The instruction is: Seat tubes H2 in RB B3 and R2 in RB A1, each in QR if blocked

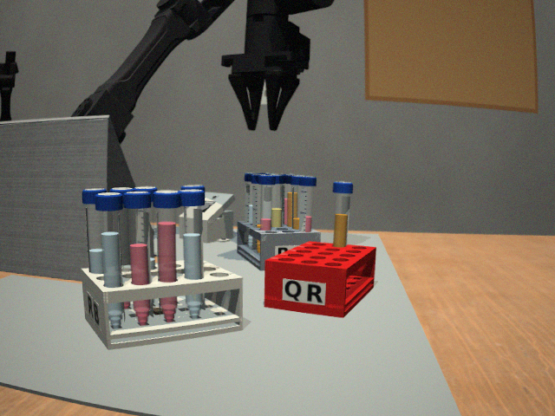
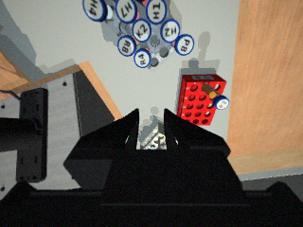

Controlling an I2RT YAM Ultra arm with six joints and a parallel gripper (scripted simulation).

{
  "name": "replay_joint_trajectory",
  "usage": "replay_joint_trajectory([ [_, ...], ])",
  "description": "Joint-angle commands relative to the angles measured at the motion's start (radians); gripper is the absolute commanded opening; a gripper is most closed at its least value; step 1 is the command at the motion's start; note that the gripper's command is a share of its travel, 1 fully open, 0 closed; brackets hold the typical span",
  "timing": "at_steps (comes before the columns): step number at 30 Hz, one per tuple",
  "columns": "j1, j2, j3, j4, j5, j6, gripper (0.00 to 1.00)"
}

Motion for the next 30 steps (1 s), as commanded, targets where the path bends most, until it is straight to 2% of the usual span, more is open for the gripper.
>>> replay_joint_trajectory([
  [1,0.024,-0.059,-0.02,-0.036,-0.036,0.049,0.3],
  [2,0.034,-0.074,-0.002,-0.039,-0.041,0.059,0.3],
  [8,0.087,-0.141,-0.018,-0.063,-0.063,0.122,0.3],
  [23,0.056,-0.094,-0.024,-0.029,-0.058,0.098,0.3],
  [30,0.076,-0.114,-0.057,0.003,-0.061,0.121,0.3],
])
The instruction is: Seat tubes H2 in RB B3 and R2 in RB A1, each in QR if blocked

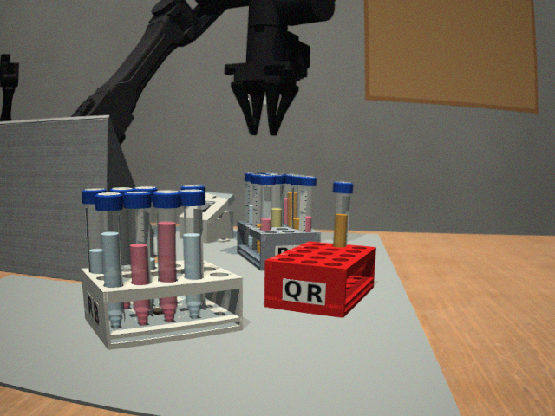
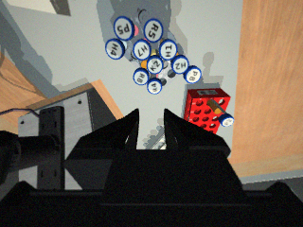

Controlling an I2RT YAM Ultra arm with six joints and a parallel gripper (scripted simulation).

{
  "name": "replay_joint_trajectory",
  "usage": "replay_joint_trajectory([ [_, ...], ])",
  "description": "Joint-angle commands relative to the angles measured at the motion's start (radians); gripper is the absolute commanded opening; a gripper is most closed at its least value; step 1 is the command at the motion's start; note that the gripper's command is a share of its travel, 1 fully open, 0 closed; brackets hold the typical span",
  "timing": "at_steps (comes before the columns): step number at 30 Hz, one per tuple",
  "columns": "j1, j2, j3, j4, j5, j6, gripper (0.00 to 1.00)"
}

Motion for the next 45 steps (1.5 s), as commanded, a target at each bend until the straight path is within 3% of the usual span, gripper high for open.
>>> replay_joint_trajectory([
  [1,0.01,-0.009,0.002,0.028,-0.019,0.015,0.3],
  [15,0.059,0.011,-0.09,0.144,-0.039,0.078,0.3],
  [18,0.046,0.011,-0.064,0.153,-0.04,0.082,0.3],
  [19,0.059,0.013,-0.1,0.16,-0.041,0.087,0.3],
  [29,0.107,0.008,-0.152,0.242,-0.054,0.134,0.3],
  [45,0.11,-0.029,-0.164,0.262,-0.058,0.149,0.3],
])
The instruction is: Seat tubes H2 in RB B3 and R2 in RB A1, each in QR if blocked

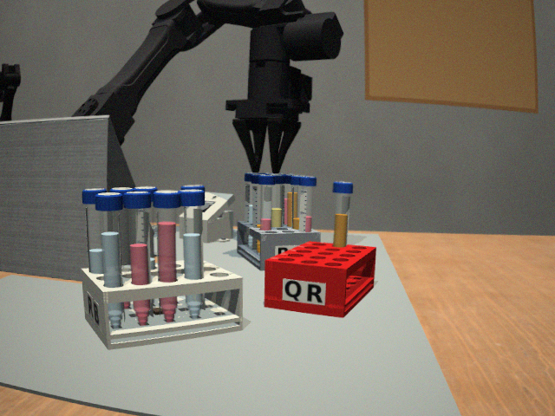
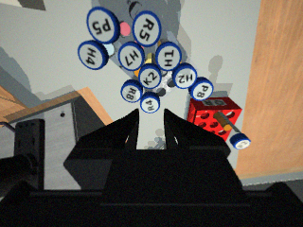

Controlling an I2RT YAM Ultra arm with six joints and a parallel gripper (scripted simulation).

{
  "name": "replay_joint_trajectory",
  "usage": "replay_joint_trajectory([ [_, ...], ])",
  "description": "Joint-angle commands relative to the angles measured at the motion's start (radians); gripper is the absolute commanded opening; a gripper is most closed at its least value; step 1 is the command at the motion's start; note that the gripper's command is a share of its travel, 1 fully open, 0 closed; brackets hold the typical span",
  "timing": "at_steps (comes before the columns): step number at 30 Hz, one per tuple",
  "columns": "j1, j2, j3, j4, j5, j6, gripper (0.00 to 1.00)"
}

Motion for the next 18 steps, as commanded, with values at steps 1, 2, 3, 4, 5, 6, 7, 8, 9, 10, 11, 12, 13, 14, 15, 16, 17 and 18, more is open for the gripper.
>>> replay_joint_trajectory([
  [1,0.001,-0.026,-0.004,0.016,-0.02,0.011,0.3],
  [2,0.002,-0.027,-0.015,0.017,-0.02,0.012,0.3],
  [3,0.001,-0.027,-0.021,0.019,-0.02,0.013,0.3],
  [4,0.0,-0.028,-0.022,0.021,-0.02,0.014,0.3],
  [5,0.0,-0.028,-0.022,0.021,-0.02,0.014,0.3],
  [6,0.0,-0.028,-0.022,0.021,-0.02,0.014,0.3],
  [7,-0.003,-0.03,0.017,0.01,-0.021,0.015,0.3],
  [8,0.0,-0.031,0.016,0.016,-0.021,0.016,0.3],
  [9,0.004,-0.031,0.016,0.019,-0.021,0.017,0.3],
  [10,0.009,-0.031,0.009,0.026,-0.022,0.018,0.3],
  [11,0.01,-0.031,0.0,0.028,-0.022,0.019,0.3],
  [12,0.008,-0.03,-0.011,0.03,-0.022,0.021,0.3],
  [13,0.004,-0.03,-0.022,0.032,-0.022,0.022,0.3],
  [14,0.003,-0.03,-0.032,0.034,-0.022,0.023,0.3],
  [15,0.006,-0.03,-0.033,0.036,-0.023,0.024,0.3],
  [16,0.01,-0.031,-0.033,0.038,-0.023,0.025,0.3],
  [17,0.013,-0.031,-0.023,0.04,-0.023,0.026,0.3],
  [18,0.014,-0.031,-0.025,0.042,-0.023,0.027,0.3],
])
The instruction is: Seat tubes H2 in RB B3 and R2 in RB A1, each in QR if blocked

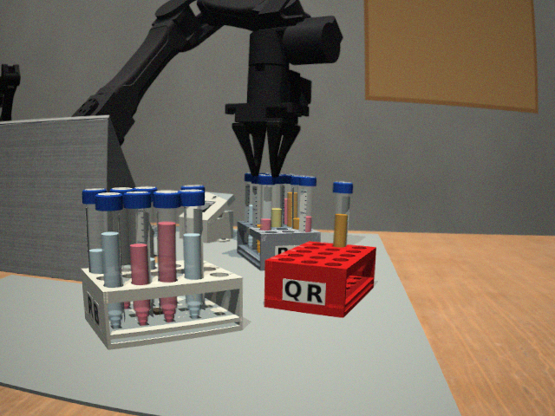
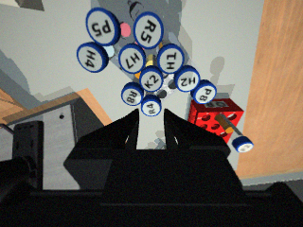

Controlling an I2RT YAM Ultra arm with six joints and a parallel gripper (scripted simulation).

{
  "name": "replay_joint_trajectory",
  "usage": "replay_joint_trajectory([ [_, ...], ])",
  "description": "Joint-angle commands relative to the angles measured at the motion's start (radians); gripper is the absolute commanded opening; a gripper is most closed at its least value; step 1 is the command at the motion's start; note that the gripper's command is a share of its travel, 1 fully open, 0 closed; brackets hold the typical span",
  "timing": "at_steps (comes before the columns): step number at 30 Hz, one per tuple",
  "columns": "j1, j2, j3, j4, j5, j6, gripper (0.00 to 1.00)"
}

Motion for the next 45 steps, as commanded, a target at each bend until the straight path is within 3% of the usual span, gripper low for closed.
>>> replay_joint_trajectory([
  [1,0.0,-0.023,-0.016,0.019,-0.02,0.011,0.3],
  [5,-0.002,-0.024,-0.022,0.023,-0.02,0.014,0.3],
  [7,0.004,-0.026,0.017,0.026,-0.021,0.015,0.3],
  [12,0.004,-0.024,-0.03,0.036,-0.022,0.022,0.3],
  [27,0.012,-0.025,-0.028,0.046,-0.025,0.031,0.3],
  [28,0.012,-0.025,-0.028,0.046,-0.025,0.03,0.0],
  [45,0.012,-0.025,-0.028,0.046,-0.025,0.03,0.0],
])
